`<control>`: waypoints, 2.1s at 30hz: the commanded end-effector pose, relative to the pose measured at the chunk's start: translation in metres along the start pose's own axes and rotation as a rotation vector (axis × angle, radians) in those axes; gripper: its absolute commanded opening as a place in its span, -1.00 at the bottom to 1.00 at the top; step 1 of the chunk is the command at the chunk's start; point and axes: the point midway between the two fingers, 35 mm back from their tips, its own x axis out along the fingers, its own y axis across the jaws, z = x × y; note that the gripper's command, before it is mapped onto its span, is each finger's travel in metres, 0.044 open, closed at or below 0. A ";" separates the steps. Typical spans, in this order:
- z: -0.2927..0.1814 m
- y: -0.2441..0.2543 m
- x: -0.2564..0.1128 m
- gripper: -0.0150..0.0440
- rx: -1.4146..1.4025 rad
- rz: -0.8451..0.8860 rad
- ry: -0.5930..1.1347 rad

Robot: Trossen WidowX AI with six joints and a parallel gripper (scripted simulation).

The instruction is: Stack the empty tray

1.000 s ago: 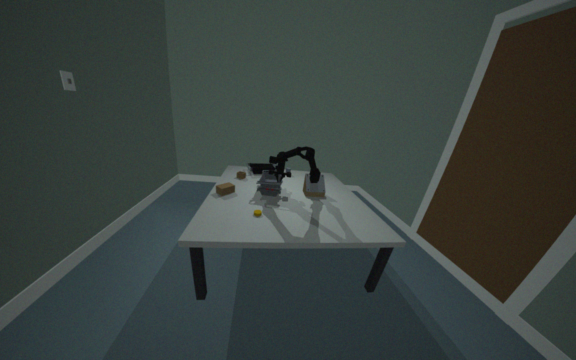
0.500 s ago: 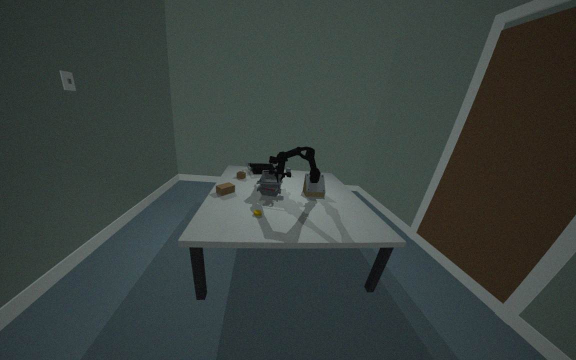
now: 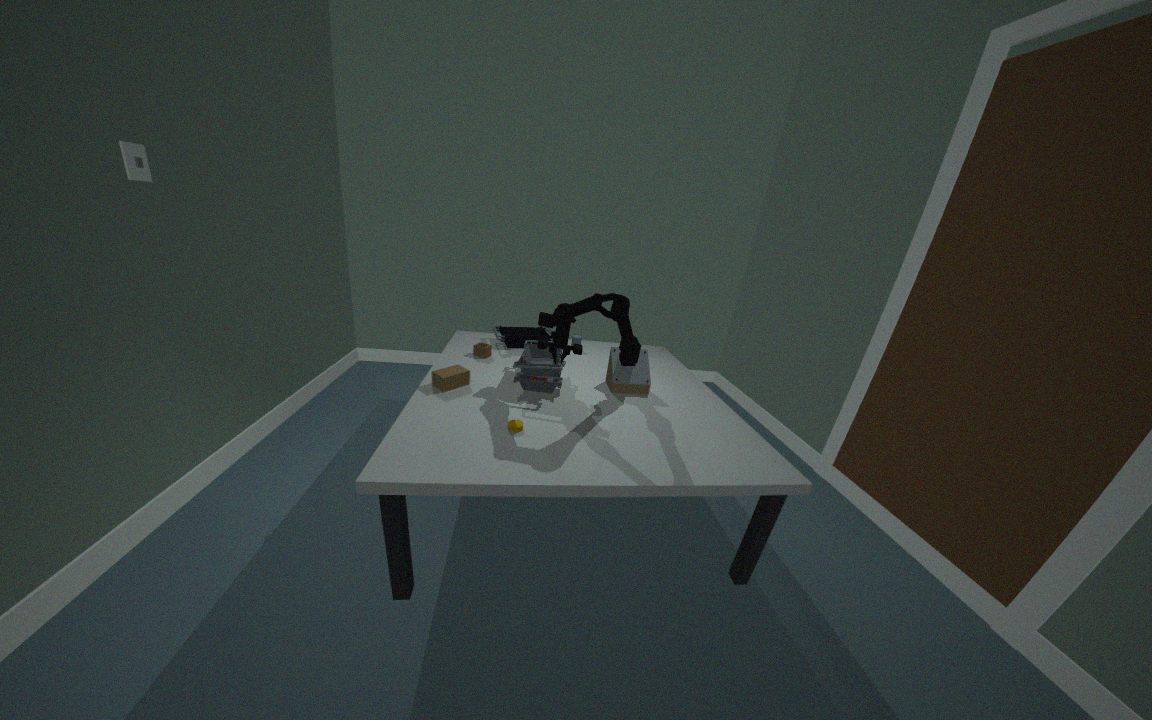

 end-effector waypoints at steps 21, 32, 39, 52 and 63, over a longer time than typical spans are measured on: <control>-0.002 -0.008 0.007 -0.39 0.014 -0.032 0.003; -0.002 -0.008 0.007 0.15 0.014 -0.032 0.003; -0.002 -0.008 0.007 0.50 0.014 -0.032 0.003; -0.002 -0.007 0.006 1.00 0.006 -0.028 0.002; 0.000 -0.001 -0.026 1.00 0.009 -0.027 -0.004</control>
